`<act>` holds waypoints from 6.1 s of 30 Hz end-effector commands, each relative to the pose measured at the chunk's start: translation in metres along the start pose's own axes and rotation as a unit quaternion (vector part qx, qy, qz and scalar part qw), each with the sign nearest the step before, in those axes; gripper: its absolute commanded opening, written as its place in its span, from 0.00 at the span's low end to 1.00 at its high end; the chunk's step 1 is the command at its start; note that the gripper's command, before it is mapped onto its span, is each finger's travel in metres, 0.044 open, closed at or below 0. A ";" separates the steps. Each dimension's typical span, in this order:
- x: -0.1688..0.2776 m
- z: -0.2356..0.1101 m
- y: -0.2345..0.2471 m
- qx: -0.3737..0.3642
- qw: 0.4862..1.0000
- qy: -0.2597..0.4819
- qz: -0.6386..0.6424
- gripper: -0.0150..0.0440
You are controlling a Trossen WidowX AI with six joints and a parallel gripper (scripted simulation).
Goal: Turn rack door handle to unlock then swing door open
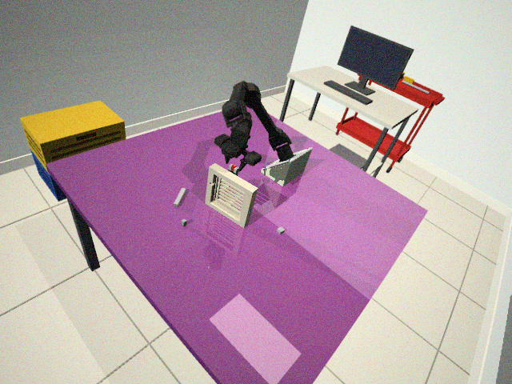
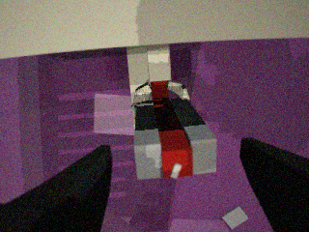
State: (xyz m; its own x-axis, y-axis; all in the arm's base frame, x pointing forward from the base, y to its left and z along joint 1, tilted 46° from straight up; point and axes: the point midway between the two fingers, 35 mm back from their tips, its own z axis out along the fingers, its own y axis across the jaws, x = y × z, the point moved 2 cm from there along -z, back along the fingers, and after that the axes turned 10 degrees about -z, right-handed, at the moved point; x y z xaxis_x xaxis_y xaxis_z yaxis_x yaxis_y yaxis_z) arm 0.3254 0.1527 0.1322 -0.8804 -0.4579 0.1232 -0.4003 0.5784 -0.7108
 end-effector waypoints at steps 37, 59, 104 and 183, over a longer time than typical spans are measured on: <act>0.003 0.043 0.000 -0.015 0.999 0.026 -0.014 0.37; 0.003 0.043 0.000 -0.007 0.964 0.029 0.265 0.30; 0.003 0.044 0.000 0.013 0.585 0.027 0.811 0.43; 0.003 0.044 0.000 -0.029 0.714 0.008 -0.700 0.76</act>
State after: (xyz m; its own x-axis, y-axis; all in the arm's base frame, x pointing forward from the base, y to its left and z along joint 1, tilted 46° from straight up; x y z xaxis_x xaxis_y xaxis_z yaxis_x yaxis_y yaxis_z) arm 0.3320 0.1210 0.1069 0.2429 -0.6587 0.7121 -0.9493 -0.3123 0.0349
